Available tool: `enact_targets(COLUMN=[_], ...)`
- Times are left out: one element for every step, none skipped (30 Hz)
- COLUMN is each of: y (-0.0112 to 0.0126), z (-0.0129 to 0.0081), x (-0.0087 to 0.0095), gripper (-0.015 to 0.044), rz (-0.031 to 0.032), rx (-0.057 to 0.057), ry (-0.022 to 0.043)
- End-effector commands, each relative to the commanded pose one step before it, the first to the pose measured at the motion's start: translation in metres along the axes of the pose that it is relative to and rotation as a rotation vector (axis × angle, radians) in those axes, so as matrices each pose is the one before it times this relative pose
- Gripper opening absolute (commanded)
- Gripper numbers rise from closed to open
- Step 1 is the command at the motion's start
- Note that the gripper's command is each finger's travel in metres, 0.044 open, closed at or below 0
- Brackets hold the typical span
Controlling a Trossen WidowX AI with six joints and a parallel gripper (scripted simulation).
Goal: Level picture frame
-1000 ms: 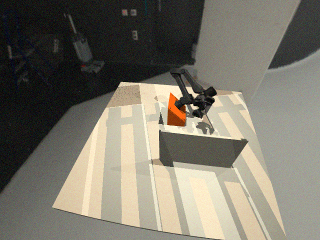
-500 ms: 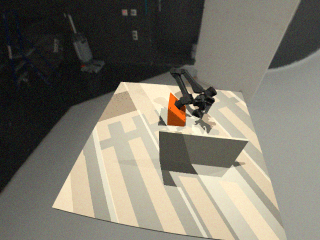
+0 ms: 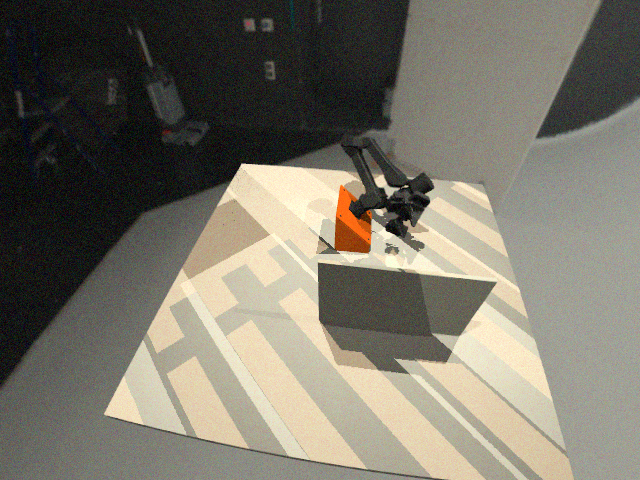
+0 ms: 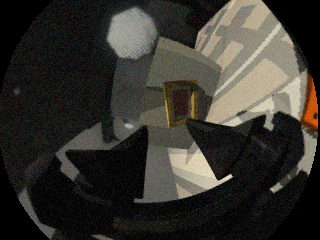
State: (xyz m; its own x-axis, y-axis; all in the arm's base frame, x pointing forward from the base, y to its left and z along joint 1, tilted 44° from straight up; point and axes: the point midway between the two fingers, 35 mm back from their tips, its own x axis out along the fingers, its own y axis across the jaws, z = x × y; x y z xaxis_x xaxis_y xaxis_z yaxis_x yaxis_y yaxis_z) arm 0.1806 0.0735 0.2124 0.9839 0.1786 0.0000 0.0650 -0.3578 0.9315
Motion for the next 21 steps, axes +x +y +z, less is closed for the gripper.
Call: enact_targets(y=[-0.00524,-0.00188,-0.00207,-0.00225,-0.00241,-0.00256,-0.0027,-0.0029,-0.00296,-0.003,-0.00306,-0.00311,-0.00255,-0.00154,-0.00051,0.0,0.0,0.0,0.0,0.0,0.0], z=[-0.00606,-0.00247,-0.00215,-0.00183,-0.00151,-0.00119,-0.00088,-0.00058,-0.00027,0.00004,0.00033,0.00061,0.00069,0.00049,0.00018,0.0,0.0,0.0,0.0,0.0,0.0], x=[0.0105,0.00484,0.00483,0.00479,0.00474,0.00467,0.00459,0.00449,0.00437,0.00423,0.00407,0.0039,0.00302,0.00175,0.00057,0.0,0.0,0.0,0.0,0.0,0.0], gripper=[0.026,0.026,0.026,0.026,0.026,0.026,0.026,0.026,0.026,0.026,0.026,0.026,0.026,0.026,0.026,0.026,0.026,0.026,0.026,0.026,0.026], rz=[-0.00656,0.00035,0.00034,0.00034,0.00033,0.00032,0.00032,-0.00012,0.00012,0.00034,0.00042,0.00045,0.00036,0.00021,0.00007,0.0,0.0,0.0,0.0,0.0,0.0], rx=[-0.0085,-0.0002,-0.0003,-0.0003,-0.0003,-0.0003,-0.0004,-0.0011,-0.0007,-0.0003,-0.0002,-0.0002,-0.0002,-0.0001,0.0,0.0,0.0,0.0,0.0,0.0,0.0], ry=[-0.00085,-0.00005,-0.00005,-0.00005,-0.00006,-0.00006,-0.00006,0.00026,0.00007,-0.00011,-0.00018,-0.00021,-0.00017,-0.0001,-0.00003,0.0,0.0,0.0,0.0,0.0,0.0])
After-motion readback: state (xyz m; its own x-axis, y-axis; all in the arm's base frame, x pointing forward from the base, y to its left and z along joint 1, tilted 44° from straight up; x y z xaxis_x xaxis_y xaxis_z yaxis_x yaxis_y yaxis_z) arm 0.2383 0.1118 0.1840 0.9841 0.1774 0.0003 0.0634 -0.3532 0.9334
